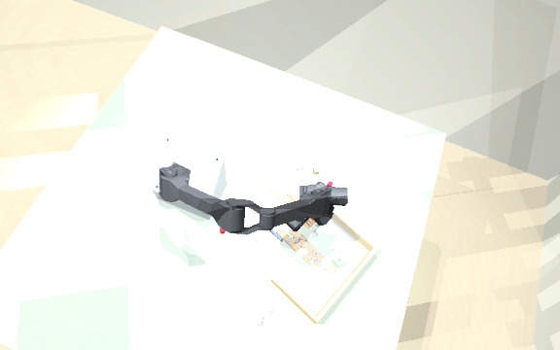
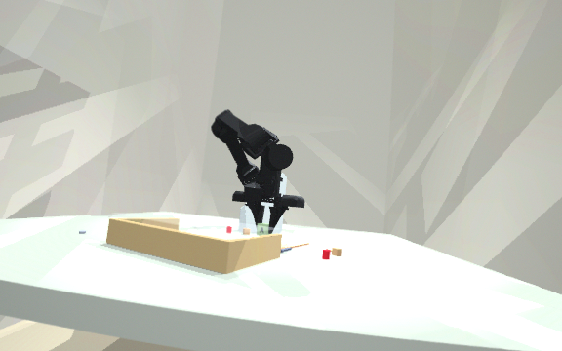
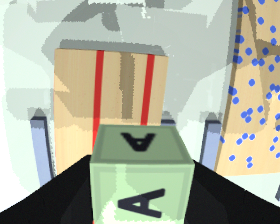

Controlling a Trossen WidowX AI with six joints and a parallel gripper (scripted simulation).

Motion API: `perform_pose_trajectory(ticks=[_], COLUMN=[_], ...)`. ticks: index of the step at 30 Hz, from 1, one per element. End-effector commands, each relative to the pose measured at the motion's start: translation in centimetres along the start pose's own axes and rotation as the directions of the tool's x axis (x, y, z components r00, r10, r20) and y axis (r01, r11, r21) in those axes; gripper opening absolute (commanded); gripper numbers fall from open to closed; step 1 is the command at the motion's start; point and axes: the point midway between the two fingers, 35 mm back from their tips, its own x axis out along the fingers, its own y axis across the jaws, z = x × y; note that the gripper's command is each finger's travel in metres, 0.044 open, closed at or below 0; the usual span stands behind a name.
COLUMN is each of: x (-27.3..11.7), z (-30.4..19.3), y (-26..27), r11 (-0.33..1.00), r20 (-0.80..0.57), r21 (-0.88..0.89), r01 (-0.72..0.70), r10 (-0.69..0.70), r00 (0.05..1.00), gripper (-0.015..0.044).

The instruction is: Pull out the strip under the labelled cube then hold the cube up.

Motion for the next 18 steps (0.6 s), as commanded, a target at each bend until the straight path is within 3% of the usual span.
perform_pose_trajectory(ticks=[1, 18], x=[-0.5, -1.6], z=[-1.0, -4.7], y=[-0.5, -2.7], r11=[1.000, 1.000], r20=[-0.006, -0.008], r21=[0.002, -0.002], r01=[0.000, 0.002], r10=[0.000, -0.002], r00=[1.000, 1.000], gripper=[0.0000, 0.0000])
